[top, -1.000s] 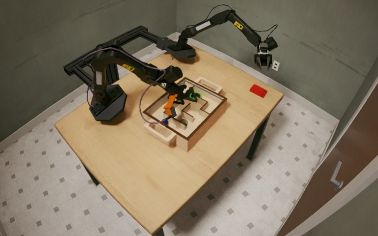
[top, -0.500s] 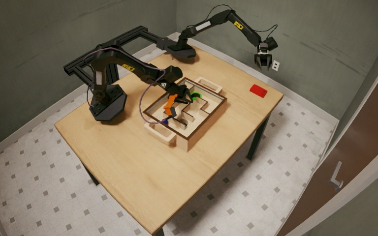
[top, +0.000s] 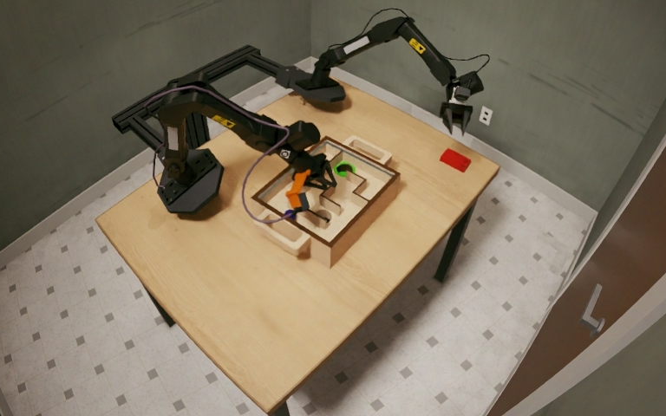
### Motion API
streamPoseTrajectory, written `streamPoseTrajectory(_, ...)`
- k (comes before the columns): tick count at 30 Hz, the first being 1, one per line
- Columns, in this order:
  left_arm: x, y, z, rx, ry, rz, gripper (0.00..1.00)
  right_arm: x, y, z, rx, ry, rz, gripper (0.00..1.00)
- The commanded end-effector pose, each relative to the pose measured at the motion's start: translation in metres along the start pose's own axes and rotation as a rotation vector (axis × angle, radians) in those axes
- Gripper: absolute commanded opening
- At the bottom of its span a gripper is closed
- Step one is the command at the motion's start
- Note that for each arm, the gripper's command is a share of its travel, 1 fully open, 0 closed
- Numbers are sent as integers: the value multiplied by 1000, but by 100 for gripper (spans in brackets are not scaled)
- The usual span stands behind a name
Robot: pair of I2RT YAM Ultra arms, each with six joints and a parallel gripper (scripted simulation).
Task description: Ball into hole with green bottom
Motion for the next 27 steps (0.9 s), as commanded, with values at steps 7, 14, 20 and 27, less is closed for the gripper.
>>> streamPoseTrajectory(7,24,-33,-63,-140,407,286,36,-46,20,-21,131,426,-74,36)
streamPoseTrajectory(14,66,-37,-121,-294,629,502,36,-79,32,-51,258,700,-72,36)
streamPoseTrajectory(20,88,-25,-163,-484,756,647,36,-100,44,-66,353,920,-47,36)
streamPoseTrajectory(27,113,-6,-202,-649,805,765,36,-117,55,-92,453,1094,7,36)
Point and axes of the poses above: on each arm, the point where the finger pads meet when closed, its own y axis back along the fingers, its own z axis across the jaws, x = y × z, the point moved 1 cm from there along y, back along the fingers, and after that the axes turned 7 degrees about y, right-handed, at the moved point
